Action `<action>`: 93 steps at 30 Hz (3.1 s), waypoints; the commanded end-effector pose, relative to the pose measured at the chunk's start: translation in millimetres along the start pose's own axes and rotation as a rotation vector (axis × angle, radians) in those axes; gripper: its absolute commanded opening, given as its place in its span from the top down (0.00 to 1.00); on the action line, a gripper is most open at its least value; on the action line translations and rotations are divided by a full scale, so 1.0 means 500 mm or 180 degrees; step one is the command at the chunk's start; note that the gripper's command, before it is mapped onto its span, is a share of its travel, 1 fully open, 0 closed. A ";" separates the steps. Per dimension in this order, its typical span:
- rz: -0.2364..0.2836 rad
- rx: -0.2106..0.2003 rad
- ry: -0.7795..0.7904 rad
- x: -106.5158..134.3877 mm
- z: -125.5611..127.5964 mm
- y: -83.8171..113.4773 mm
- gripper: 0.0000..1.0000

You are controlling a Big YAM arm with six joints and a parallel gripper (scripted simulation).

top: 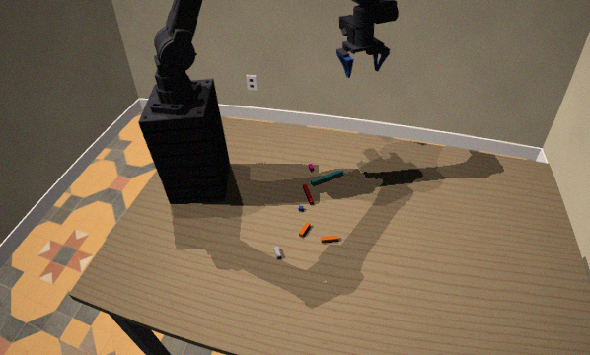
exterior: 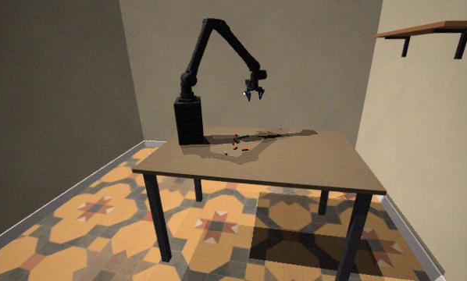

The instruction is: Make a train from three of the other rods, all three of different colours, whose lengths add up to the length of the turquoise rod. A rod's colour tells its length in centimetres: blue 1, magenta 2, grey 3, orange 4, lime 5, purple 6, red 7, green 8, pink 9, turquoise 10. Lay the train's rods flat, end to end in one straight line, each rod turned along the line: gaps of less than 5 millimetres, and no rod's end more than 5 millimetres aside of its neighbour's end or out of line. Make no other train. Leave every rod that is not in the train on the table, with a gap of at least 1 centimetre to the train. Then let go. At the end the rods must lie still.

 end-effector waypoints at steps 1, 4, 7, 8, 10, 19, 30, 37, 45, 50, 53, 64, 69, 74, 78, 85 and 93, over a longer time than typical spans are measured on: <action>0.0005 0.0037 -0.0001 0.001 -0.005 0.010 0.00; 0.0005 0.0037 -0.0001 0.001 -0.005 0.010 0.00; 0.0005 0.0037 -0.0001 0.001 -0.005 0.010 0.00; 0.0005 0.0037 -0.0001 0.001 -0.005 0.010 0.00; 0.0005 0.0037 -0.0001 0.001 -0.005 0.010 0.00; 0.0009 0.0107 -0.0043 0.018 -0.012 0.017 0.00; 0.0000 -0.0017 -0.0675 0.230 0.174 -0.131 0.00; 0.0002 -0.0055 -0.1231 0.354 0.373 -0.216 0.00; 0.0008 -0.0103 -0.1882 0.402 0.630 -0.285 0.00; 0.0009 -0.0114 -0.2030 0.399 0.684 -0.294 0.00; 0.0121 0.0032 -0.1972 0.424 0.652 -0.270 0.00; 0.0076 -0.0026 -0.2000 0.408 0.665 -0.276 0.00; 0.0076 -0.0028 -0.2020 0.411 0.669 -0.276 0.00; 0.0076 -0.0028 -0.2020 0.411 0.669 -0.276 0.00; 0.0076 -0.0028 -0.2020 0.411 0.669 -0.276 0.00; 0.0076 -0.0028 -0.2020 0.411 0.669 -0.276 0.00; 0.0076 -0.0028 -0.2020 0.411 0.669 -0.276 0.00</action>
Point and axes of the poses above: the point where the finger pads meet when closed, its own y axis back along the fingers, its own z axis across the jaws, x = y × z, the point moved 9 cm from there along y, back along the fingers, and after that the axes turned 12 degrees about y, right-handed, at the moved point
